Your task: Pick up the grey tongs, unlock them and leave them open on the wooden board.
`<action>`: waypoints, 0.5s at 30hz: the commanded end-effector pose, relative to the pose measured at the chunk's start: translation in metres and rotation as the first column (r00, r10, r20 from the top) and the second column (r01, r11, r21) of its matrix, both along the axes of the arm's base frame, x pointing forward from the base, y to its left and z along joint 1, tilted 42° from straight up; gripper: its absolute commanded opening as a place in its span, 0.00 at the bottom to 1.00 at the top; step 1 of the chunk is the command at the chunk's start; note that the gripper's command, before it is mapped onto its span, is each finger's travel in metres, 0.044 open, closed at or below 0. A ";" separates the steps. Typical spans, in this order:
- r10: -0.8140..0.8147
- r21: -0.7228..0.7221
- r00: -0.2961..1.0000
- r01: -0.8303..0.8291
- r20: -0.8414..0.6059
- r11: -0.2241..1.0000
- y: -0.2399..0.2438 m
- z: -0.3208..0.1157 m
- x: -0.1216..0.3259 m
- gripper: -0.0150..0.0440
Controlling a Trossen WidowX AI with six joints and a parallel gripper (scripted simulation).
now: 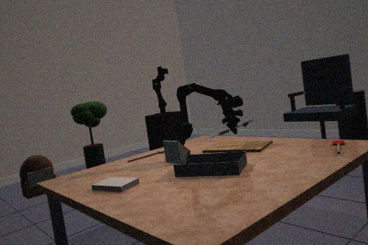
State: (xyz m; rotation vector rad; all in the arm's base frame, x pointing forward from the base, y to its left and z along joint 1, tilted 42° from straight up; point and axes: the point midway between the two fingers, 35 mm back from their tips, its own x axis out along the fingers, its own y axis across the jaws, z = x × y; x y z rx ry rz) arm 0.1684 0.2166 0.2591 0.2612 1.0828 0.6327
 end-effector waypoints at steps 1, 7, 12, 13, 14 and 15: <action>0.043 0.017 0.993 -0.042 -0.107 0.999 0.004 -0.002 0.004 0.00; 0.093 0.068 0.965 -0.079 -0.243 0.995 0.007 -0.004 0.007 0.00; 0.120 0.112 0.941 -0.089 -0.317 0.990 0.008 -0.003 0.010 0.00; 0.120 0.112 0.941 -0.089 -0.317 0.990 0.008 -0.003 0.010 0.00; 0.120 0.112 0.941 -0.089 -0.317 0.990 0.008 -0.003 0.010 0.00; 0.120 0.112 0.941 -0.089 -0.317 0.990 0.008 -0.003 0.010 0.00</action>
